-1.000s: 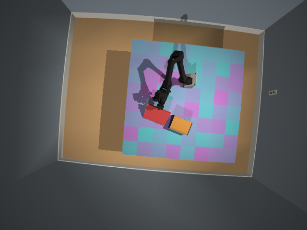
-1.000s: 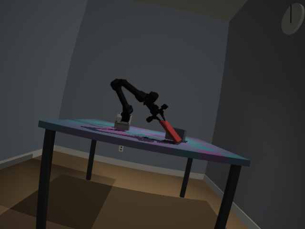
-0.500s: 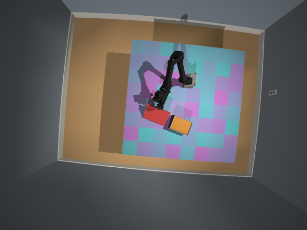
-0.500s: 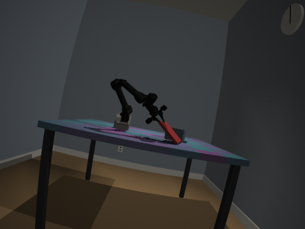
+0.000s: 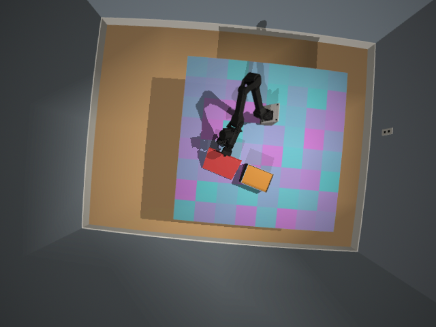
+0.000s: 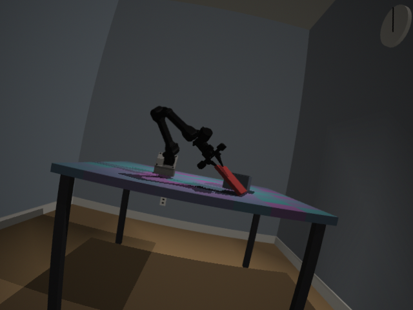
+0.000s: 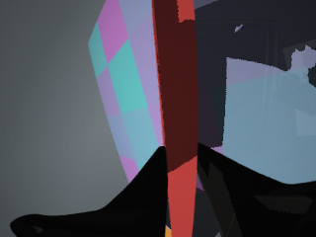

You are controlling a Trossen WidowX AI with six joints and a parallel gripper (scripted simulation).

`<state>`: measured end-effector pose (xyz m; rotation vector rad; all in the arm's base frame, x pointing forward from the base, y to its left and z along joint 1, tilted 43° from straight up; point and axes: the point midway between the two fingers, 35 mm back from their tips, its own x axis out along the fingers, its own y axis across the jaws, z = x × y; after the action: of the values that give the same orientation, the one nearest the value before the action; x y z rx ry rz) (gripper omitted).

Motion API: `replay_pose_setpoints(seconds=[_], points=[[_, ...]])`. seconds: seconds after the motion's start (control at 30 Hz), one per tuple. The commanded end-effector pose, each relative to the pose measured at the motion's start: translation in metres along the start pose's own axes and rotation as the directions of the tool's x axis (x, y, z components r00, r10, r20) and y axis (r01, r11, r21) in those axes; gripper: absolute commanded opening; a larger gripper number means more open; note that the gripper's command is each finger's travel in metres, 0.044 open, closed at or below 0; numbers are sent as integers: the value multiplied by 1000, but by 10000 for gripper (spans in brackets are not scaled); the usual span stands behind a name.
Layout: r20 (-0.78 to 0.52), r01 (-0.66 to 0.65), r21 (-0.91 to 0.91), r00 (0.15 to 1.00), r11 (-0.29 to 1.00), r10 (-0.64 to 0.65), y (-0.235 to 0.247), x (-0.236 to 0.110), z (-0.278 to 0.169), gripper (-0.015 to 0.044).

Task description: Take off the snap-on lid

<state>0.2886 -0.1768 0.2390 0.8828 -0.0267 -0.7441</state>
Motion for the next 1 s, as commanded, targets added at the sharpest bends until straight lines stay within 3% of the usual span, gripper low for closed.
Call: replay_pose_setpoints(seconds=[0.0, 0.97], points=[[-5, 28, -6, 1000, 1000, -28, -12, 5, -3, 0], [-4, 27, -7, 1000, 1000, -27, -30, 19, -3, 0]])
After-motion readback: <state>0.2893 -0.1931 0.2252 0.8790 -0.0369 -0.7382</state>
